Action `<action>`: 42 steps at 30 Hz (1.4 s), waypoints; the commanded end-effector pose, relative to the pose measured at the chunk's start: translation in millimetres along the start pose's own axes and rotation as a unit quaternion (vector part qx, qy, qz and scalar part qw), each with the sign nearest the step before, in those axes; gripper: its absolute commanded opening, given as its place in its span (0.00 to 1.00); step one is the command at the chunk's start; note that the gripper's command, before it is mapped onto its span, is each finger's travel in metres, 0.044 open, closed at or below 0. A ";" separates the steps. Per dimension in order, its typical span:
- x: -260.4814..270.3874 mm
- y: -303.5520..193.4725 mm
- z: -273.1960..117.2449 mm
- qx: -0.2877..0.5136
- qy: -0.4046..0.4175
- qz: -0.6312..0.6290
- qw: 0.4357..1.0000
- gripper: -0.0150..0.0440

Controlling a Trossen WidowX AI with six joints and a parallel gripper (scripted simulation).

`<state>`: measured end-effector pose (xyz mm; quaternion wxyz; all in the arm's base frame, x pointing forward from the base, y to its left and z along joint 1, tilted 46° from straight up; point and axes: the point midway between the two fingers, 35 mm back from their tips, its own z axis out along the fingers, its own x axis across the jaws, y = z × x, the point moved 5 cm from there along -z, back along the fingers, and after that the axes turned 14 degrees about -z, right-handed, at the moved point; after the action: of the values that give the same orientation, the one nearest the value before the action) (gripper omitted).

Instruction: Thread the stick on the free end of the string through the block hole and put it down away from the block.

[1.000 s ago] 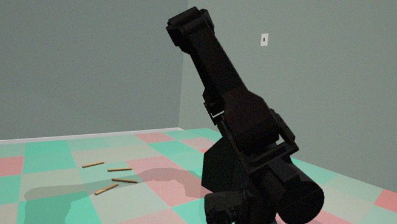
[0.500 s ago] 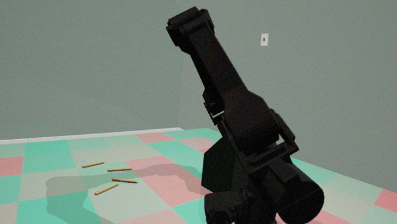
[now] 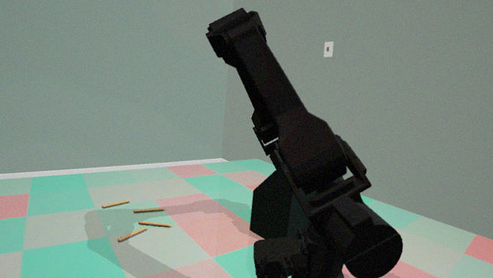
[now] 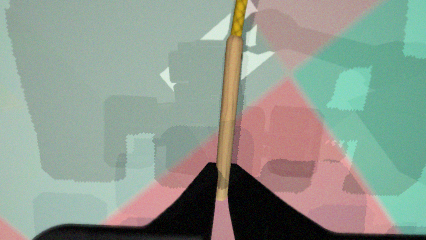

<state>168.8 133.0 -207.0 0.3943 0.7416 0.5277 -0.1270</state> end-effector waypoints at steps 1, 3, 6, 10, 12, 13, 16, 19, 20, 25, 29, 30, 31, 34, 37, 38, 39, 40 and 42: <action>0.3 -1.9 1.7 0.004 -0.001 0.002 1.000 0.25; 0.3 -1.9 1.7 0.004 -0.001 0.002 1.000 0.25; 0.3 -1.9 1.7 0.004 -0.001 0.002 1.000 0.25; 0.3 -1.9 1.7 0.004 -0.001 0.002 1.000 0.25; 0.3 -1.9 1.7 0.004 -0.001 0.002 1.000 0.25; 0.3 -1.9 1.7 0.004 -0.001 0.002 1.000 0.25; 0.3 -1.9 1.7 0.004 -0.001 0.002 1.000 0.25; 0.3 -1.9 1.7 0.004 -0.001 0.002 1.000 0.25; 0.3 -1.9 1.7 0.004 -0.001 0.002 1.000 0.25; 0.0 0.0 0.0 0.000 0.000 0.000 1.000 0.43; 1.2 1.4 -9.9 0.000 0.001 0.000 1.000 0.61; 2.3 2.9 -22.5 0.000 0.002 0.000 1.000 0.61; 2.8 4.5 -39.5 0.000 0.003 0.000 1.000 0.61; 0.5 6.6 -78.1 0.000 0.004 0.001 1.000 0.61; 0.2 6.6 -80.8 0.000 0.004 0.001 1.000 0.61; 0.2 6.6 -80.8 0.000 0.004 0.001 1.000 0.61; 0.2 6.6 -80.8 0.000 0.004 0.001 1.000 0.61; 3.8 7.1 -78.5 -0.006 0.014 0.000 1.000 0.65; 3.8 7.1 -78.5 -0.006 0.014 0.000 1.000 0.74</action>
<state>158.8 191.6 -153.8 0.3914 0.7412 0.5335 -0.1130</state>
